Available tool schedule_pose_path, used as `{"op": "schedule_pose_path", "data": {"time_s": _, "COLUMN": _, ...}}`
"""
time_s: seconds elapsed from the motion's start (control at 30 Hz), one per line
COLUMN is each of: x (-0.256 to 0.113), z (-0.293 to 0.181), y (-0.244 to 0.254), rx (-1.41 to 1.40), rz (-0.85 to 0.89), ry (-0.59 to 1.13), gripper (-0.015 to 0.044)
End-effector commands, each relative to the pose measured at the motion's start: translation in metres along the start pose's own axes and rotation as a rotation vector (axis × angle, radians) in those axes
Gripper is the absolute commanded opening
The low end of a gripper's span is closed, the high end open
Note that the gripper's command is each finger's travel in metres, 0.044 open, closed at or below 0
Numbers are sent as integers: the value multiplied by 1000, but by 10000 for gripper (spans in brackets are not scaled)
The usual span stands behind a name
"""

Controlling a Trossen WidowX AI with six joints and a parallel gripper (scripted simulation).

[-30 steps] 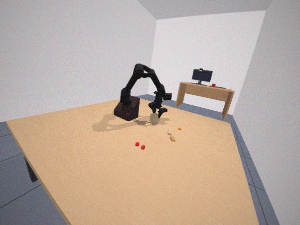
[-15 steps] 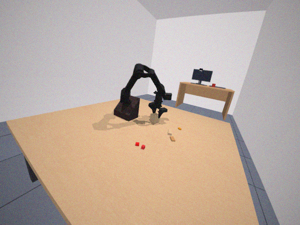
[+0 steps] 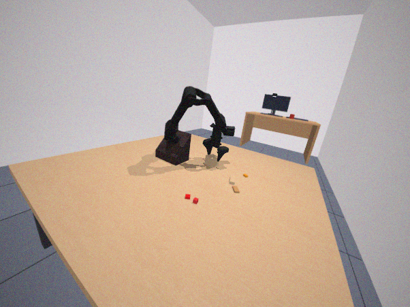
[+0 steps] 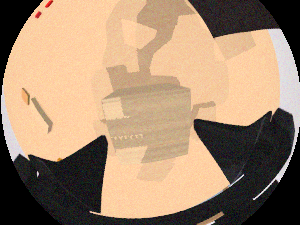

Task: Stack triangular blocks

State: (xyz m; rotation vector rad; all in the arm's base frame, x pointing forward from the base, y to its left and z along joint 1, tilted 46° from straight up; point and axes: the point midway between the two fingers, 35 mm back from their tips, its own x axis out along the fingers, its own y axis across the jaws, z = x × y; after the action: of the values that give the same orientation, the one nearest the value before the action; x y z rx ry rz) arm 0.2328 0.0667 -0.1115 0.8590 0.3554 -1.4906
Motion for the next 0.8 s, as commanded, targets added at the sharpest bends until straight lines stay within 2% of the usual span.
{"op": "schedule_pose_path", "data": {"time_s": 0.0, "x": -32, "z": -6, "y": 3, "rx": 5, "rz": 3, "ry": 16, "gripper": 440}}
{"op": "schedule_pose_path", "data": {"time_s": 0.17, "x": -103, "z": -2, "y": 0, "rx": 4, "rz": 2, "ry": 14, "gripper": 440}}
{"op": "schedule_pose_path", "data": {"time_s": 0.77, "x": -103, "z": -6, "y": 1, "rx": 0, "rz": 20, "ry": 33, "gripper": 440}}
